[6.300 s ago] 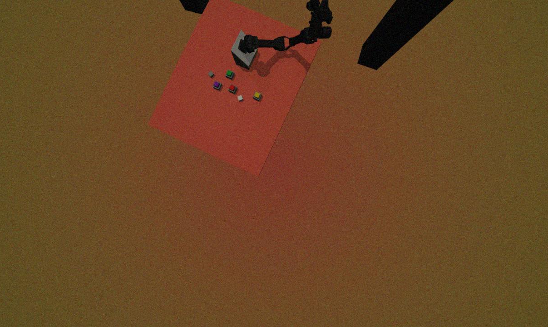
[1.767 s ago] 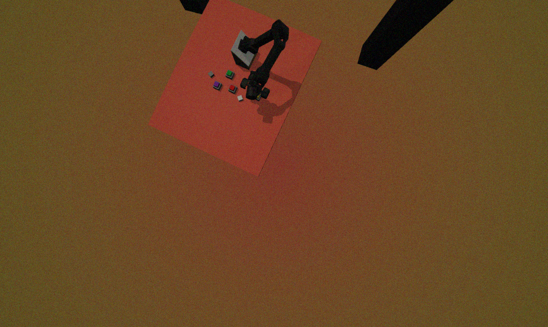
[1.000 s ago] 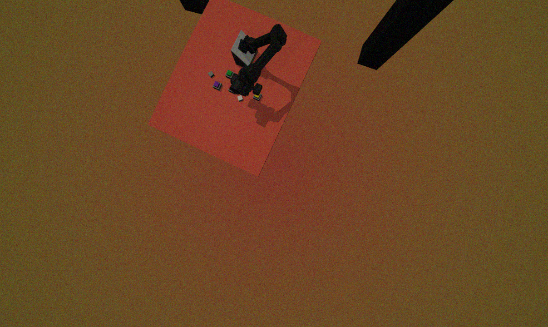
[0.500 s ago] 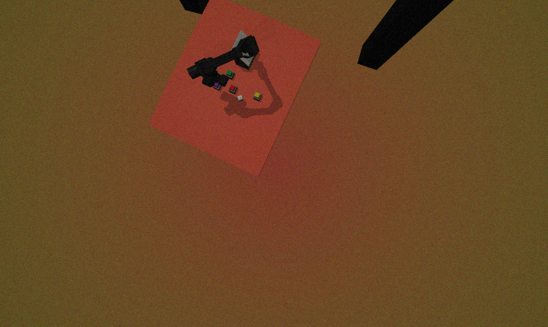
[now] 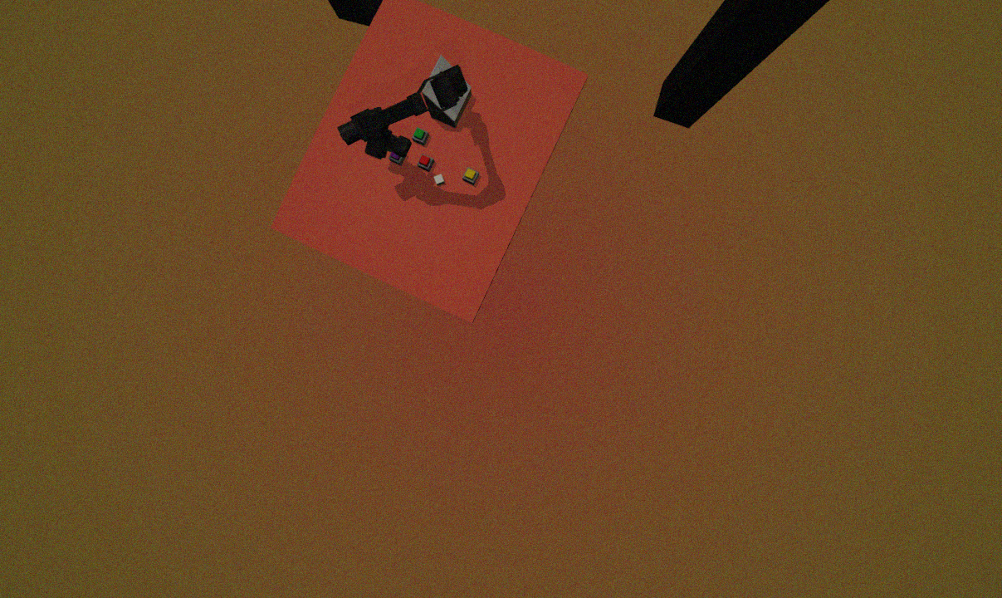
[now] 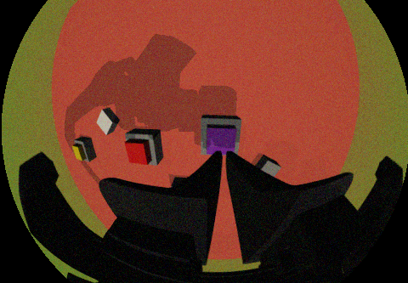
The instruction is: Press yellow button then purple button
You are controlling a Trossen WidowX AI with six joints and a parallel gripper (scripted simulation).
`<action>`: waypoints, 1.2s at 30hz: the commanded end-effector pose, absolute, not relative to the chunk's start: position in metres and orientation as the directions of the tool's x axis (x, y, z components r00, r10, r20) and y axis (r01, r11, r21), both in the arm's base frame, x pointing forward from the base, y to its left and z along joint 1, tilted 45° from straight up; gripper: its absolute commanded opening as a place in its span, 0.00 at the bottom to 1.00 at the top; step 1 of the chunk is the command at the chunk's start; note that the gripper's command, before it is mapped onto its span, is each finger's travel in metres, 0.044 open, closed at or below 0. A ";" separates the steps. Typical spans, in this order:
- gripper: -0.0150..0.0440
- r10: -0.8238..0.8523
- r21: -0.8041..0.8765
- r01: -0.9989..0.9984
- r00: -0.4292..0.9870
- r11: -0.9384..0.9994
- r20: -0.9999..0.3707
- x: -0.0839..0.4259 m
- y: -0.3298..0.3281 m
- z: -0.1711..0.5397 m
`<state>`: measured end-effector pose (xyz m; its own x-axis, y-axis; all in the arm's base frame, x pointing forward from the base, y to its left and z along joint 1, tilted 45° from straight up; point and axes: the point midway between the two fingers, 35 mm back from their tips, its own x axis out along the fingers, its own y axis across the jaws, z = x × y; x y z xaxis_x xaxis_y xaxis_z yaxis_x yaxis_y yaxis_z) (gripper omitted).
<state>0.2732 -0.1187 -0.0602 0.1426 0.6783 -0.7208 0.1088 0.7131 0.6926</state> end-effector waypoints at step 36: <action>0.29 0.686 0.701 0.122 0.144 0.703 -0.713 0.276 -0.086 -0.095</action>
